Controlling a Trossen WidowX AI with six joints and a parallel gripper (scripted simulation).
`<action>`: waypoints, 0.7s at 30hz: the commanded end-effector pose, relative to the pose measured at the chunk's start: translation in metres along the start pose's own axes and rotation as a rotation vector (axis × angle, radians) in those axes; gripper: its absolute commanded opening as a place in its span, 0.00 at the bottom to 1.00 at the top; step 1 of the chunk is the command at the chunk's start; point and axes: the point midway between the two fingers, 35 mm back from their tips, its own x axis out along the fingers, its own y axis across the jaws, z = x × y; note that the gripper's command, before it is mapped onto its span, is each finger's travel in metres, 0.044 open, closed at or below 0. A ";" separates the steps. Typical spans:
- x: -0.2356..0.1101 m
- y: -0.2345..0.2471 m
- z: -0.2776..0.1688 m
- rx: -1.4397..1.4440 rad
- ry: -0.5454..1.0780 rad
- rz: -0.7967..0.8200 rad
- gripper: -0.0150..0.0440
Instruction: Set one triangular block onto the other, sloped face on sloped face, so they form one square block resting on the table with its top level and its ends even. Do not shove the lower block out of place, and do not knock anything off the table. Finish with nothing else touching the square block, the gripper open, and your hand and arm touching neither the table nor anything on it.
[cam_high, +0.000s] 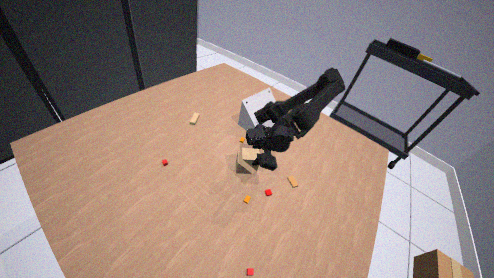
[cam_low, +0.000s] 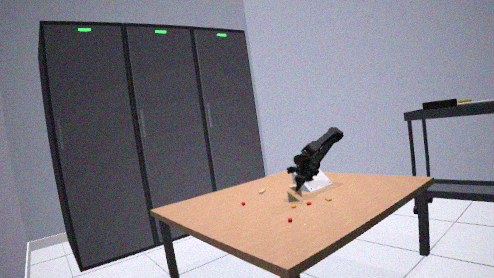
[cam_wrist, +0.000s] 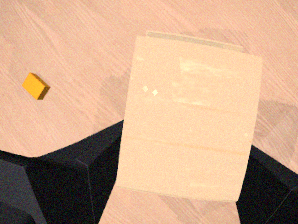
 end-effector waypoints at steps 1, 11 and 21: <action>0.000 0.000 0.001 0.007 -0.004 -0.002 0.25; 0.003 0.000 0.001 0.007 -0.005 -0.002 0.25; 0.010 0.000 0.001 0.007 -0.005 -0.002 0.25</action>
